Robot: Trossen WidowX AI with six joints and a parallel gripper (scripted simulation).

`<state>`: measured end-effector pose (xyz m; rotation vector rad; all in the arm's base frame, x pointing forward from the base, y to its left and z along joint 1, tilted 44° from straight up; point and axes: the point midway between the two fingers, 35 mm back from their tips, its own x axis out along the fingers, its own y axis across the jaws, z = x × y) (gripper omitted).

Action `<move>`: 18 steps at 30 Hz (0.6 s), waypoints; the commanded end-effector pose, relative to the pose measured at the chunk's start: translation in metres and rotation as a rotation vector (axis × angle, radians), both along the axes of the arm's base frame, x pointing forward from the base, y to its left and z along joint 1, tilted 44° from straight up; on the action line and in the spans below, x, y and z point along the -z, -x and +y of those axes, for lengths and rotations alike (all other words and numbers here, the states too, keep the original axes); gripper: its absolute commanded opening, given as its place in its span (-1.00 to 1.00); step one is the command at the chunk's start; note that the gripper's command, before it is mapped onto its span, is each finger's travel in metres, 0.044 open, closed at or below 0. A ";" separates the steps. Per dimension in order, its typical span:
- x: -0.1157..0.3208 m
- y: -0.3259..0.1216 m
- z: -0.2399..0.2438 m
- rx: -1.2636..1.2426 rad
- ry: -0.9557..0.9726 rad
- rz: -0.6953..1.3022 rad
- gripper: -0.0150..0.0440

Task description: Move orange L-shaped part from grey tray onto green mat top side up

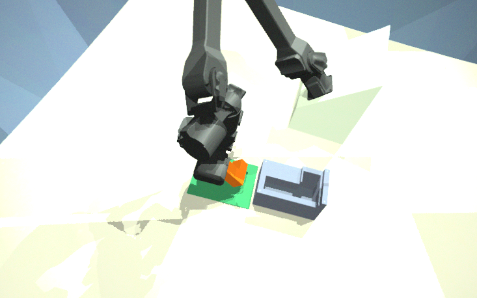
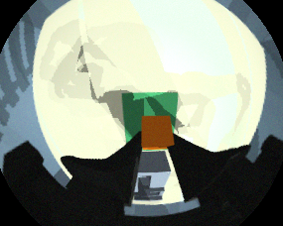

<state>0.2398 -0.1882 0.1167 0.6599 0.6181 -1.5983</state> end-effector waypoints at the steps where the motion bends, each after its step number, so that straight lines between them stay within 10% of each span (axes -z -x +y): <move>1: 0.002 0.001 0.000 -0.003 -0.006 0.005 -0.49; 15: 0.001 0.001 0.000 0.000 -0.001 0.003 -0.49; 18: 0.001 0.001 0.000 0.000 -0.001 0.003 -0.22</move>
